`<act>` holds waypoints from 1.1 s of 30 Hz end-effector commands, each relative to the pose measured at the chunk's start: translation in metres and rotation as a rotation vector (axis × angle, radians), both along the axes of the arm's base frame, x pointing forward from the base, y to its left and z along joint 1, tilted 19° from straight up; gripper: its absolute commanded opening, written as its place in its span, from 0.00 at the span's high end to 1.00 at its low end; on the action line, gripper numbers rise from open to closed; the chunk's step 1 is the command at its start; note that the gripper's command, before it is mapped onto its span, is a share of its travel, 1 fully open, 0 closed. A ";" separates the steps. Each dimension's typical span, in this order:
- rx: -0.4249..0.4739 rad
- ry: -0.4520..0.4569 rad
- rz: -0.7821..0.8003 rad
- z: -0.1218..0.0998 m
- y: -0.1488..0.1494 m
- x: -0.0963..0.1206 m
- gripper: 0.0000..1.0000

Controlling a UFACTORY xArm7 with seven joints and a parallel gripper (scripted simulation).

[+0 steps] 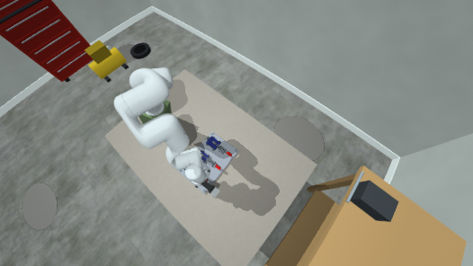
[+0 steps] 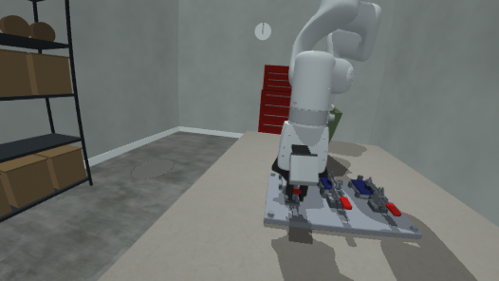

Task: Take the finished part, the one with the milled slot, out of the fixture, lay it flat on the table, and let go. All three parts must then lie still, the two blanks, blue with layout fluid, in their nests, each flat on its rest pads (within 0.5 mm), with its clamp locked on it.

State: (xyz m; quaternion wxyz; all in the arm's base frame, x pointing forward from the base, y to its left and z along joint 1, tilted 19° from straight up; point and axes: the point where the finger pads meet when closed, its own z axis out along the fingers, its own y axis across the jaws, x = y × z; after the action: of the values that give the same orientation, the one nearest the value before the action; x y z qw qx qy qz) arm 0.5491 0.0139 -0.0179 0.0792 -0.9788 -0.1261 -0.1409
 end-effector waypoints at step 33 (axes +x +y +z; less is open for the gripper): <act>-0.001 -0.003 -0.001 0.005 -0.008 -0.025 1.00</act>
State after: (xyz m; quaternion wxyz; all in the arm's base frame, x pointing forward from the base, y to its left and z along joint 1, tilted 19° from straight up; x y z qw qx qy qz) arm 0.5273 0.0071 -0.0126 0.0790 -0.9786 -0.1263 -0.1418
